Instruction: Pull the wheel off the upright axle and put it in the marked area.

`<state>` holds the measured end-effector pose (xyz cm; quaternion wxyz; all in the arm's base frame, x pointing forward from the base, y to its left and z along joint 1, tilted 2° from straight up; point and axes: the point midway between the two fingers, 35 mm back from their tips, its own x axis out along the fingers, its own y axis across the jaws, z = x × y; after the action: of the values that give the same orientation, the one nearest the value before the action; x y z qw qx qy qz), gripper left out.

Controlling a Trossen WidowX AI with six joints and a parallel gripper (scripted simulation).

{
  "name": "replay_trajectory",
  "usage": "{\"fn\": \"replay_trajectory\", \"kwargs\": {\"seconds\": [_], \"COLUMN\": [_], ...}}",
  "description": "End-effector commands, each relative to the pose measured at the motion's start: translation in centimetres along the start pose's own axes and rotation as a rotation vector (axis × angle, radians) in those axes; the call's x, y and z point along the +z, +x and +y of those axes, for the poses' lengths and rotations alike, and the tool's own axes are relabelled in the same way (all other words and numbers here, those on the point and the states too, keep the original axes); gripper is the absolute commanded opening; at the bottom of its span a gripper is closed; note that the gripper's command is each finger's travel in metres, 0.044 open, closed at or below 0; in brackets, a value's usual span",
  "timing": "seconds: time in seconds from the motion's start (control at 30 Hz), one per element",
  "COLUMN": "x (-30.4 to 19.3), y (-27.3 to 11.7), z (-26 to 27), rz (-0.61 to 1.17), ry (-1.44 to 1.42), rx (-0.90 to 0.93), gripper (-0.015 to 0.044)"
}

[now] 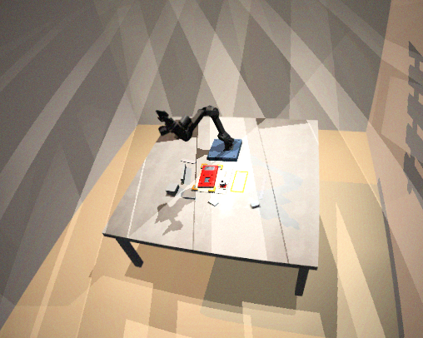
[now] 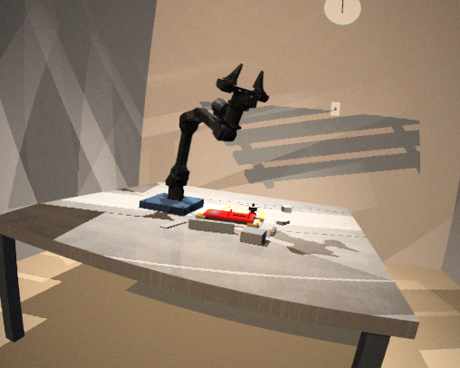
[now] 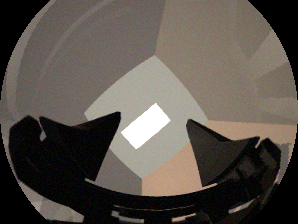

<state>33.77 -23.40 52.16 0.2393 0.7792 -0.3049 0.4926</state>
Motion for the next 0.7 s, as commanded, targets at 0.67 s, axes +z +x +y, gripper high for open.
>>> {"fn": "replay_trajectory", "kwargs": {"seconds": [0.67], "x": [13.8], "y": [-10.7], "z": [-19.1], "rz": [-0.815], "ry": [-0.286], "rx": [-0.678], "gripper": [0.03]}}
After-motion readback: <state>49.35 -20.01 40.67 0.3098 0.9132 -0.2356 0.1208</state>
